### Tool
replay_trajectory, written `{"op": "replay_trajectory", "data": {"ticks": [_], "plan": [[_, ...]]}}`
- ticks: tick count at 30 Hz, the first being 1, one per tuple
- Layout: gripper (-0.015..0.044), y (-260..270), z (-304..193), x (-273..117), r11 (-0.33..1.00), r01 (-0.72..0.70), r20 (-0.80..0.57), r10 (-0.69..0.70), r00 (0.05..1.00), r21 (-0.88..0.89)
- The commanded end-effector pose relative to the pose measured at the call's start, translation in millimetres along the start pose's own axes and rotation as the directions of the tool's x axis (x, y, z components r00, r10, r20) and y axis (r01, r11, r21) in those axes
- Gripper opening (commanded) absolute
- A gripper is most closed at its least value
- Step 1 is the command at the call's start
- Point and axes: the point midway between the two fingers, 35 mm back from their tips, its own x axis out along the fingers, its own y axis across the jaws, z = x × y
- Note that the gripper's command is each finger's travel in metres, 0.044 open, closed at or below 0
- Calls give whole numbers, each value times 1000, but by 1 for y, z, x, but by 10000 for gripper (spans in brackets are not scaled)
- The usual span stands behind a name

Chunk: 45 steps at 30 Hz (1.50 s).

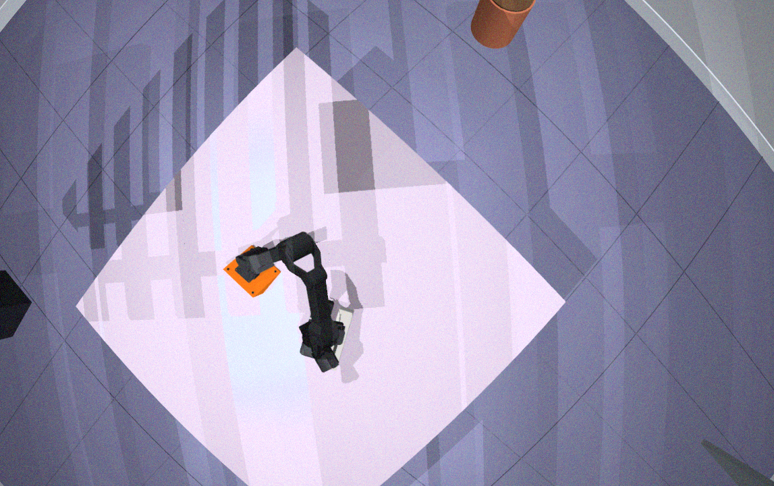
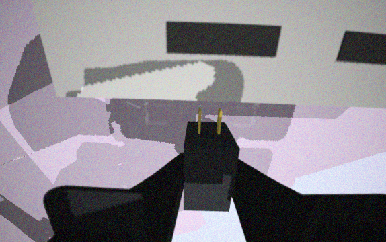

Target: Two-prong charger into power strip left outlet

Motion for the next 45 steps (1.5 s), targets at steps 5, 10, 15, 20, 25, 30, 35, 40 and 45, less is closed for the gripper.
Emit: {"op": "replay_trajectory", "data": {"ticks": [5, 10, 15, 20, 25, 30, 35, 40, 45], "plan": [[0, 1, 1, 0, 1000, -3, 2, 3, 1000, 6], [0, 1, 2, -1, 1000, -3, 2, 3, 1000, 6], [0, 1, 4, -1, 1000, -3, 2, 3, 1000, 6], [0, 1, 5, -1, 1000, -3, 2, 3, 1000, 6], [0, 1, 6, -1, 1000, -3, 2, 3, 1000, 6], [0, 1, 8, -1, 1000, -3, 2, 3, 1000, 6], [0, 1, 9, -1, 1000, -3, 2, 3, 1000, 6], [0, 1, 9, -1, 1000, -3, 2, 3, 1000, 6], [0, 1, 10, -1, 1000, -3, 2, 3, 1000, 6]]}}
